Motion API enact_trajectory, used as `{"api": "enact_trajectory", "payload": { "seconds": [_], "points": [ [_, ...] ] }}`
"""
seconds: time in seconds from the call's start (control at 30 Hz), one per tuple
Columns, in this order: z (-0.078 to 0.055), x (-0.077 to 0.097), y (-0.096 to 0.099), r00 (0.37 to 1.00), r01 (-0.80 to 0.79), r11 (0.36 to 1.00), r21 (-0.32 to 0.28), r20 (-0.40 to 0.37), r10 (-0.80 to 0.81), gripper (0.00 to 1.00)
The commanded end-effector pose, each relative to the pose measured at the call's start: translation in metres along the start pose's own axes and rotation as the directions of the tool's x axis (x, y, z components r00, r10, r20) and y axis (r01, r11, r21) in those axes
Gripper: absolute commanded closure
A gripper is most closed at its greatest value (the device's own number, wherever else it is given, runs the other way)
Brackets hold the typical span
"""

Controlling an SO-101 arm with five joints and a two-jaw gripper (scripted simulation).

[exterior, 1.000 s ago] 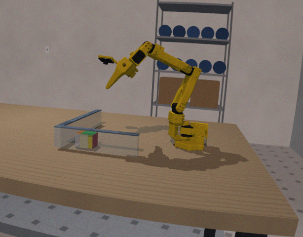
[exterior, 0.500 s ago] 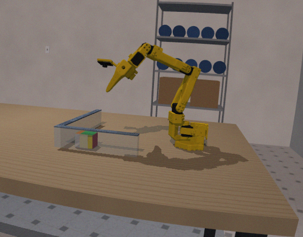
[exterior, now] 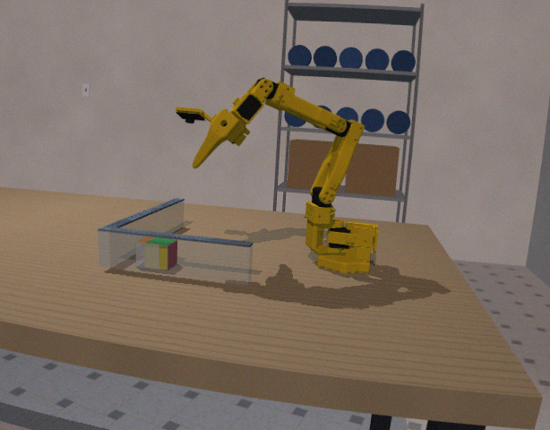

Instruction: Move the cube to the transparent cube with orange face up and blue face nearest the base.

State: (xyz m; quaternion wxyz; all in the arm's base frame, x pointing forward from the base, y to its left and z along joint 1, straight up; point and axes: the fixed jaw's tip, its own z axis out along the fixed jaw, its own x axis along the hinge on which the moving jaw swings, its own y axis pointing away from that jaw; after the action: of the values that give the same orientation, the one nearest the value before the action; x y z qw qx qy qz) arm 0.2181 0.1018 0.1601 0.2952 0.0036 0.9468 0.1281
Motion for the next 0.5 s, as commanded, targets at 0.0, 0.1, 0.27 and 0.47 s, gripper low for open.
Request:
{"api": "enact_trajectory", "payload": {
  "seconds": [0.0,0.1,0.27,0.47],
  "points": [
    [-0.0068,-0.0061,0.0029,0.999,0.009,1.0,-0.018,0.04,-0.009,0.01],
    [-0.0063,-0.006,0.0029,0.999,0.017,1.0,-0.017,0.037,-0.016,0.01],
    [-0.0058,-0.0058,0.003,0.999,0.026,1.0,-0.016,0.035,-0.026,0.02],
    [-0.0043,-0.0054,0.0031,0.998,0.05,0.999,-0.013,0.027,-0.05,0.02]
  ]
}}
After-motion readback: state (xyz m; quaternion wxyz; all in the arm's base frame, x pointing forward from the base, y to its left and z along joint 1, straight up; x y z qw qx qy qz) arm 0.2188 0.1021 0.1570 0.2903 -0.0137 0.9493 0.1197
